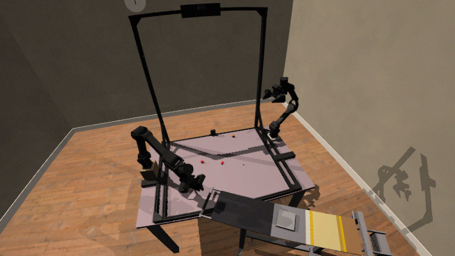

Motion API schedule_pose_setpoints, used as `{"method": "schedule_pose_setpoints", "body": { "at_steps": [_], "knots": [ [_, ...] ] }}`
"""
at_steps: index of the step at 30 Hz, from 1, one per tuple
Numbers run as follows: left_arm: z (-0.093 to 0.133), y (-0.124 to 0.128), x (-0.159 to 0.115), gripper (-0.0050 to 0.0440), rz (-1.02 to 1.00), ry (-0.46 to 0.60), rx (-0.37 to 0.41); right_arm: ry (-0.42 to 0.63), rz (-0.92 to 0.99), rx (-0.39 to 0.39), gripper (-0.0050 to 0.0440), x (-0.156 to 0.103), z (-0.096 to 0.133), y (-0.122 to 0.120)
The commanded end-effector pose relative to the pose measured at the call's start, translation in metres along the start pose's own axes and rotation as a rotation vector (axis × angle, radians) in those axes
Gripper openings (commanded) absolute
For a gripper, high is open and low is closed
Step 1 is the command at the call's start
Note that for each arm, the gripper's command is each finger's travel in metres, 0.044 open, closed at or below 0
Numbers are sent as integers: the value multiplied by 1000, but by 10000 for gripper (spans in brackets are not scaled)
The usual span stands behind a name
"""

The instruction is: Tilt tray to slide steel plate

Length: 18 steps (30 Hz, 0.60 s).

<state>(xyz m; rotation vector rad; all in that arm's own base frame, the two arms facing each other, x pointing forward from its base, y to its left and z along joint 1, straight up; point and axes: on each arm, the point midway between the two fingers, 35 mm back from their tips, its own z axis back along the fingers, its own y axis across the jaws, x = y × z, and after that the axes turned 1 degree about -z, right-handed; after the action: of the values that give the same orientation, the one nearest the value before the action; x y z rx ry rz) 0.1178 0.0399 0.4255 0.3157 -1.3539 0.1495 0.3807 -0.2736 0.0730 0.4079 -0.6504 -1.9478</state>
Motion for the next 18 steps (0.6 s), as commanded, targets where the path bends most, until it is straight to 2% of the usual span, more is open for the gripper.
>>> {"method": "schedule_pose_setpoints", "body": {
  "at_steps": [1, 4, 9, 18],
  "knots": [
    [-14, 6, 7, 440, -7, 28, 37, 7, -2, -35, 150, 0, -29, -31],
    [-18, 8, 8, 440, -6, 36, 46, 7, -2, -35, 150, 1, -35, -35],
    [-35, 19, 13, 440, -3, 72, 90, 7, -2, -35, 150, 2, -58, -53],
    [-65, 48, 17, 440, 15, 134, 166, 7, -2, -35, 150, 2, -58, -53]
  ]
}}
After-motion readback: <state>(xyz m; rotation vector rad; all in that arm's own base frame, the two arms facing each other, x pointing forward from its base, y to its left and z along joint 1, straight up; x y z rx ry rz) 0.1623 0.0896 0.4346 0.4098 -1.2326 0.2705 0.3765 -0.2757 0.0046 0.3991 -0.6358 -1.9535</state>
